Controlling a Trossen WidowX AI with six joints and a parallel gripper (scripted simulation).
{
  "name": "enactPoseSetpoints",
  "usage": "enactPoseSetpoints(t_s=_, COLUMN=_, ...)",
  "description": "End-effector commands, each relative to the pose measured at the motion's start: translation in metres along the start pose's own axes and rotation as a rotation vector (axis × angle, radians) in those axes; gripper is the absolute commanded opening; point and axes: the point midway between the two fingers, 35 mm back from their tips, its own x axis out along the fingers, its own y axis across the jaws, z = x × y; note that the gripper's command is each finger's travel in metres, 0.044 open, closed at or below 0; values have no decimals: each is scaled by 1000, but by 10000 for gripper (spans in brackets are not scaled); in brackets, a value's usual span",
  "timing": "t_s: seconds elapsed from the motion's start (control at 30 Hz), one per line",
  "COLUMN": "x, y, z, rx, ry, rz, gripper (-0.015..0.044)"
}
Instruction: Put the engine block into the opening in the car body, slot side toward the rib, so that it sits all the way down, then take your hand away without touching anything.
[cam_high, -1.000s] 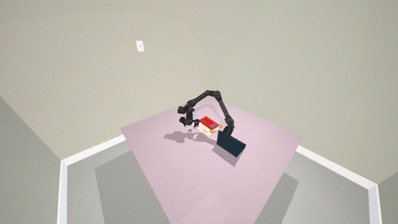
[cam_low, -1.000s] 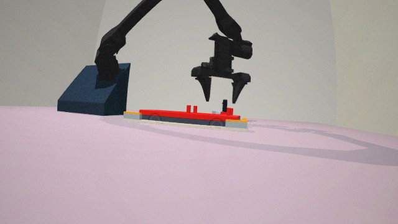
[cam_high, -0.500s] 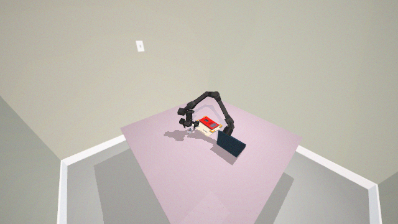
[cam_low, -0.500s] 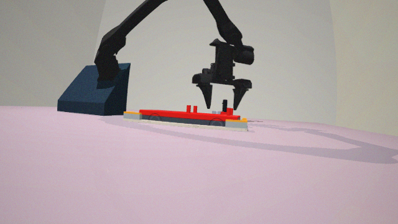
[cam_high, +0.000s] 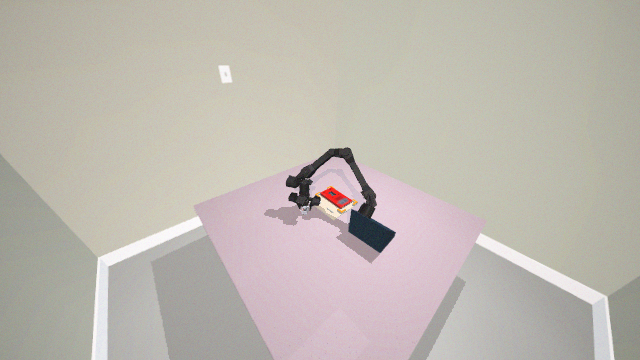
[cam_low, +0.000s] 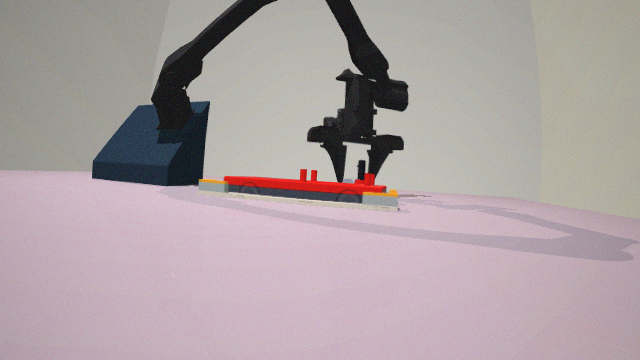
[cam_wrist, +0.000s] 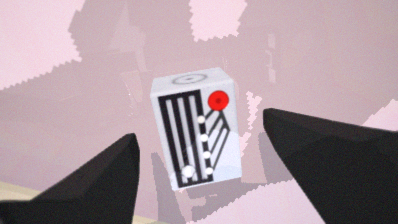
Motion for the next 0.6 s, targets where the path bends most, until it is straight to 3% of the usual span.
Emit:
enactPoseSetpoints(t_s=0.0, x=2, y=2, z=0, rx=-6, ry=5, rz=4, gripper=204)
enactPoseSetpoints(t_s=0.07, x=2, y=2, z=0, rx=-6, ry=5, rz=4, gripper=151)
enactPoseSetpoints(t_s=0.33, x=2, y=2, z=0, rx=-6, ry=5, rz=4, gripper=98)
enactPoseSetpoints(t_s=0.47, x=-1, y=0, z=1, rx=-2, ry=1, rz=-10, gripper=0)
enactPoseSetpoints(t_s=0.57, x=-8, y=-3, z=3, rx=5, ry=-9, rz=-37, gripper=0)
